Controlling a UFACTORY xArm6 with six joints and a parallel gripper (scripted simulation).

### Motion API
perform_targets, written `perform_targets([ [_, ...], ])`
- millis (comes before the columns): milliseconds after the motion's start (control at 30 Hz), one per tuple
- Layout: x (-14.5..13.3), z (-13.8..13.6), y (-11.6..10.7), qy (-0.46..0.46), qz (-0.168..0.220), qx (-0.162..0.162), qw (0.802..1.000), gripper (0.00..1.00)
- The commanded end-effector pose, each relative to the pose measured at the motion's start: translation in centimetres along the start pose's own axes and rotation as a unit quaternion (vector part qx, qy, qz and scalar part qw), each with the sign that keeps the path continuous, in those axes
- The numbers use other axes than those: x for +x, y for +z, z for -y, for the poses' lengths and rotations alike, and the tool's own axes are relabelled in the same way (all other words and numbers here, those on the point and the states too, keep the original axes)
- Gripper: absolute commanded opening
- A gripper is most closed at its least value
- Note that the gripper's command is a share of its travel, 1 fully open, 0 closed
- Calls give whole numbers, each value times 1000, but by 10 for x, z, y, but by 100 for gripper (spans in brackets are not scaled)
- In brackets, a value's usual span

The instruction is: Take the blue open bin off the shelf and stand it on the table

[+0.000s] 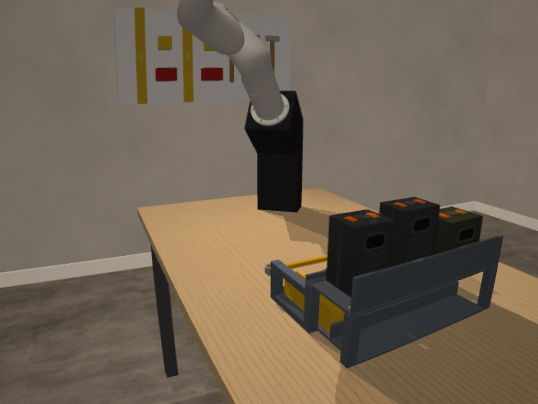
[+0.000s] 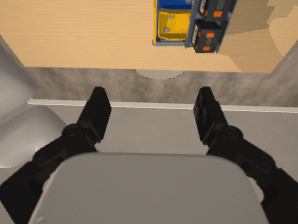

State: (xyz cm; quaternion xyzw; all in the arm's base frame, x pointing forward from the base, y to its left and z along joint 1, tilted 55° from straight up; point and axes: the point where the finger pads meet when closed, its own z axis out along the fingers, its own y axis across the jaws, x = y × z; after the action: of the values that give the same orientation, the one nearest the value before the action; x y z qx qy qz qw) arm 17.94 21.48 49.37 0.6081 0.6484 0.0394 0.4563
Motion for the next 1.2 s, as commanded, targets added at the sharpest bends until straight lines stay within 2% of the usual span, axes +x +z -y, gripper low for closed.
perform_targets([
  [0,0,0,0,0,-1,0,1000,100],
  [733,2,0,0,0,-1,0,1000,100],
  [900,2,0,50,0,-1,0,1000,100],
  [1167,2,0,50,0,-1,0,1000,100],
])
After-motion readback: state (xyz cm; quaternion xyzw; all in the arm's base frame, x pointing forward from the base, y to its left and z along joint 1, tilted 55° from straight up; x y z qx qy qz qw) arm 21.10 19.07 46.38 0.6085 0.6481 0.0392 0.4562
